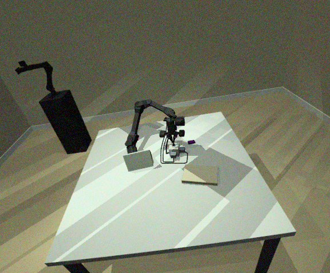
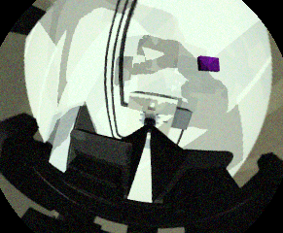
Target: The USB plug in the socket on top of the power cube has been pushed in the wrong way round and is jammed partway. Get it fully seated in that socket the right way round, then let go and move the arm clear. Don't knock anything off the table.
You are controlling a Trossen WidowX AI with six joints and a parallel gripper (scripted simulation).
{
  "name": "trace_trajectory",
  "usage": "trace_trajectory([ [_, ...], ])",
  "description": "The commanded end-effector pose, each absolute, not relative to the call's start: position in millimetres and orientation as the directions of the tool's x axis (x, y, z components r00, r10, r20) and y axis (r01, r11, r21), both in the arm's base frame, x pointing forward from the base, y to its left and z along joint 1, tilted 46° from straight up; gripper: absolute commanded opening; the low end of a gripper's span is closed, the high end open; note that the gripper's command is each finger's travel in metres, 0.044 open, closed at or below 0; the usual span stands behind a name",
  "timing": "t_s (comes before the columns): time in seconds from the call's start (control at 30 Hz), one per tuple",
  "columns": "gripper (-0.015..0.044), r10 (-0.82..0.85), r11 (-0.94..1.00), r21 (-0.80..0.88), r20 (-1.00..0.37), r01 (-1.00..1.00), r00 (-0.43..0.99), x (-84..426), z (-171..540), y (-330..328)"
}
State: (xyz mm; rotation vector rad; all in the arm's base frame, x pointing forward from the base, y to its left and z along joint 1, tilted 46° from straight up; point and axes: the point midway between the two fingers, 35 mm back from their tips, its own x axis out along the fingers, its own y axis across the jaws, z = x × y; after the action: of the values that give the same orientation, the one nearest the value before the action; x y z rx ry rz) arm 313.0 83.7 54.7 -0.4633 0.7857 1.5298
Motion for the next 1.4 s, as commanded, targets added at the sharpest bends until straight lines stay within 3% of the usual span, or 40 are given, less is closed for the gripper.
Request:
trace_trajectory([
  [0.0, 0.0, 0.705, 0.029, 0.206, -0.698, -0.978, -0.126, 313.2, 54.3, 84.6],
  [1.37, 0.0, 0.705, 0.029, 0.206, -0.698, -0.978, -0.126, 312.6, 50.9, 88.1],
])
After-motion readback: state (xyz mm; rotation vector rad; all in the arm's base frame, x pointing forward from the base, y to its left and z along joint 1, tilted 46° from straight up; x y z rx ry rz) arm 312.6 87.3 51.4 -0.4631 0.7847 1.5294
